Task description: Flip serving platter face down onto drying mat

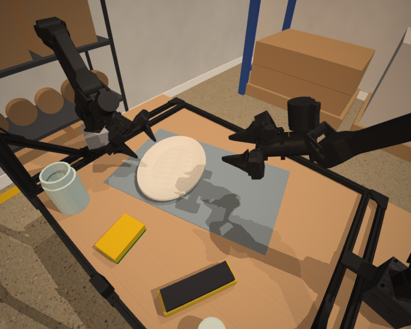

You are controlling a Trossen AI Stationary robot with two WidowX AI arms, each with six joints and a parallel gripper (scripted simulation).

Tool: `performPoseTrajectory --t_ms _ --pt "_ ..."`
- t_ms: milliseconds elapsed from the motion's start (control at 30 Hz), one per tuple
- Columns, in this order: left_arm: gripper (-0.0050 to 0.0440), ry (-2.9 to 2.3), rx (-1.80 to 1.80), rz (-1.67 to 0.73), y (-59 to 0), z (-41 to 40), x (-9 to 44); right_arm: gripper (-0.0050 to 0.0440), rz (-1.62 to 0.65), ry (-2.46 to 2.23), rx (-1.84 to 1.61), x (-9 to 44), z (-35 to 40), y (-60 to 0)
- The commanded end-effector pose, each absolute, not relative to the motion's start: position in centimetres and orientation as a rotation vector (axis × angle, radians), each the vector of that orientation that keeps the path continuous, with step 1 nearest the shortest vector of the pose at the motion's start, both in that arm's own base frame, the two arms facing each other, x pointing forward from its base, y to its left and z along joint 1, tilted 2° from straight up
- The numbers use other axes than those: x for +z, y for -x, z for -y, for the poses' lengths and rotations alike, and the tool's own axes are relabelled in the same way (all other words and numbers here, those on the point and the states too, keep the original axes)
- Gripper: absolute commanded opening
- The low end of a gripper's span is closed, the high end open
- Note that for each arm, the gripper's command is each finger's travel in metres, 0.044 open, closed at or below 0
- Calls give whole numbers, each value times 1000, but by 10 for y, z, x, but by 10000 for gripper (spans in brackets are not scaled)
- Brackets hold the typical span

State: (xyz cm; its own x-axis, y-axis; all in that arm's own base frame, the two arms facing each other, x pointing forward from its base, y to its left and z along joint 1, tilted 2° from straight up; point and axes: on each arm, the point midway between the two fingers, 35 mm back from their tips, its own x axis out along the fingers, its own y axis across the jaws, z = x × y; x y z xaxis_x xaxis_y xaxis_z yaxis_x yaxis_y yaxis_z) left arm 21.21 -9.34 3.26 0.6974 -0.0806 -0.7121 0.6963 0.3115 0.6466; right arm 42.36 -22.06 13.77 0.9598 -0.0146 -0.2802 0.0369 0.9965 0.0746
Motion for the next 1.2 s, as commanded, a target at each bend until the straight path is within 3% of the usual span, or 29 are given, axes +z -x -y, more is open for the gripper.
performPoseTrajectory --t_ms 0,167,1167 --pt "440 -1275 -590 -597 -203 97 29 440 -224 -70 -1 135 251 -438" --pt "440 -1499 -672 -512 -189 105 24 440 -152 -29 -2 120 306 -431" --pt "440 -1497 -673 -515 -193 108 -4 440 -152 -29 -2 120 306 -431"
